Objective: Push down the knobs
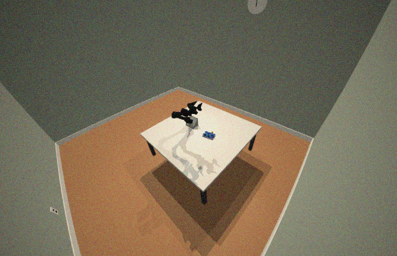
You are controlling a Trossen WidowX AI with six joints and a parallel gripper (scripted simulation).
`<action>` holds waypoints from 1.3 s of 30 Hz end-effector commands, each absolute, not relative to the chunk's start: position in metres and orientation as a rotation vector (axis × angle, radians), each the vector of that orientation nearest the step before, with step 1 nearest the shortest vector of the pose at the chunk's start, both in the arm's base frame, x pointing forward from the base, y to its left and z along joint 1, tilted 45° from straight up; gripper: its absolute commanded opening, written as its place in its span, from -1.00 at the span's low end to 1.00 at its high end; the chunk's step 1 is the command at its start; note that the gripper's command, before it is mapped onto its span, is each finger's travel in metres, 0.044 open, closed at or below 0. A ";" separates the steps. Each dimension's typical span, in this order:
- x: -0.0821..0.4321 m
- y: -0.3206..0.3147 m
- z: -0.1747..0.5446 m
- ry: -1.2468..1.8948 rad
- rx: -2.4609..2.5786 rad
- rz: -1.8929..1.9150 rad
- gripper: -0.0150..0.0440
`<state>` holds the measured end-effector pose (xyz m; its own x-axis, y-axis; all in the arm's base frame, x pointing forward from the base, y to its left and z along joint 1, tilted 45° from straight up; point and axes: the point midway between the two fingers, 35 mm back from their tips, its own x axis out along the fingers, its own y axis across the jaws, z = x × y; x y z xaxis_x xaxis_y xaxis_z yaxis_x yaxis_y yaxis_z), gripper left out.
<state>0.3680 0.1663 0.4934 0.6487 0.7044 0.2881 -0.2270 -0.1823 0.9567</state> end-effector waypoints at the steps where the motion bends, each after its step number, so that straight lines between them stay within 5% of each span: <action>1: 0.369 0.166 0.493 0.411 1.541 0.871 0.78; 15: 0.418 0.157 0.441 0.392 1.416 0.604 -0.47; 39: 0.472 0.129 0.328 0.506 1.031 0.167 -0.49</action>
<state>0.4682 0.1332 0.3356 0.8733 0.3933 -0.2873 0.0783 0.4688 0.8798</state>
